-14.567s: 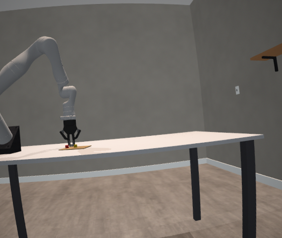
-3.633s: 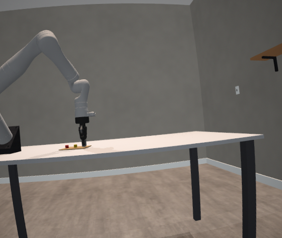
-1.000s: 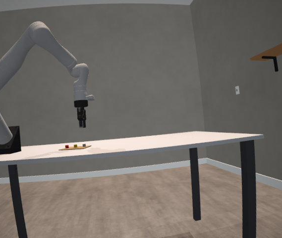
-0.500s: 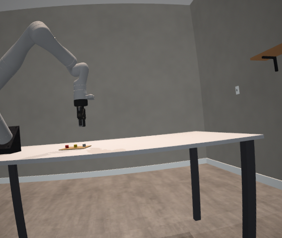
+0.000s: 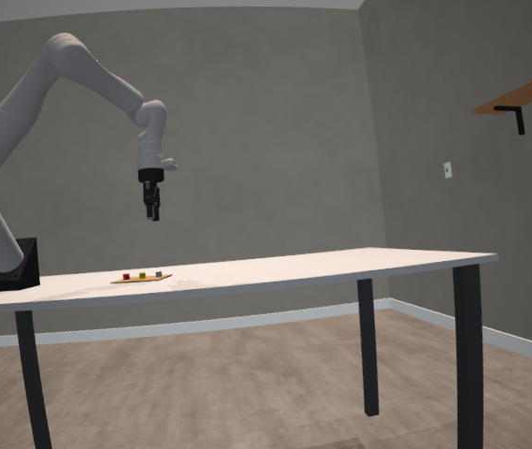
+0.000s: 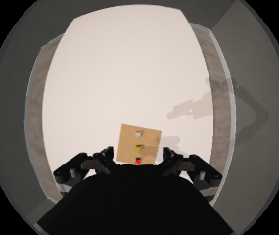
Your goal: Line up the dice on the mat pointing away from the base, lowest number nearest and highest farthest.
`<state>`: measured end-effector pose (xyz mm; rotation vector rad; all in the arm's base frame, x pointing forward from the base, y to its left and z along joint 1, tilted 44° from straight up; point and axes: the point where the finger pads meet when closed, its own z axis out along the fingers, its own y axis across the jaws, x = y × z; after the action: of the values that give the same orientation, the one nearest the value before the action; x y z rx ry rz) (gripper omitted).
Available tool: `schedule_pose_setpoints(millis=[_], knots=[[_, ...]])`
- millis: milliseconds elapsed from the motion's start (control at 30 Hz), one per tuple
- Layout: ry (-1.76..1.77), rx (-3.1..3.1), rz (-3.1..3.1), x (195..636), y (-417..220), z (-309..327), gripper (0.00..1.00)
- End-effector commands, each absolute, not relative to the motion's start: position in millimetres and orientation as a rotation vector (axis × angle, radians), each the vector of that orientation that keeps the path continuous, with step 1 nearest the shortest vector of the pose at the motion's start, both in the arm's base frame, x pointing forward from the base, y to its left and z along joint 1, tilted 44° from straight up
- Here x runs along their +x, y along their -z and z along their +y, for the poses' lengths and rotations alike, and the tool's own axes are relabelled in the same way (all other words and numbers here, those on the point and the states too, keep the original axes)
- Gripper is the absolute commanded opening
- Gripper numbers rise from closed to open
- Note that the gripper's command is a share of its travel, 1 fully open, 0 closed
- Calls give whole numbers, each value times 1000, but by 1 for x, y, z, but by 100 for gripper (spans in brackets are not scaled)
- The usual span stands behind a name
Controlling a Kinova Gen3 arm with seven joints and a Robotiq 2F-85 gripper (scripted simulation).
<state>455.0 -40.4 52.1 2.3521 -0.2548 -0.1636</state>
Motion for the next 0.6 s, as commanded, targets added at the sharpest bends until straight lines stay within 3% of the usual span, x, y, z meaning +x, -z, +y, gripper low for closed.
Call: schedule_pose_setpoints(millis=[0, 567], knots=[[142, 2360, -251, 462, -62, -29, 100], [142, 2360, -251, 463, -69, -22, 100]])
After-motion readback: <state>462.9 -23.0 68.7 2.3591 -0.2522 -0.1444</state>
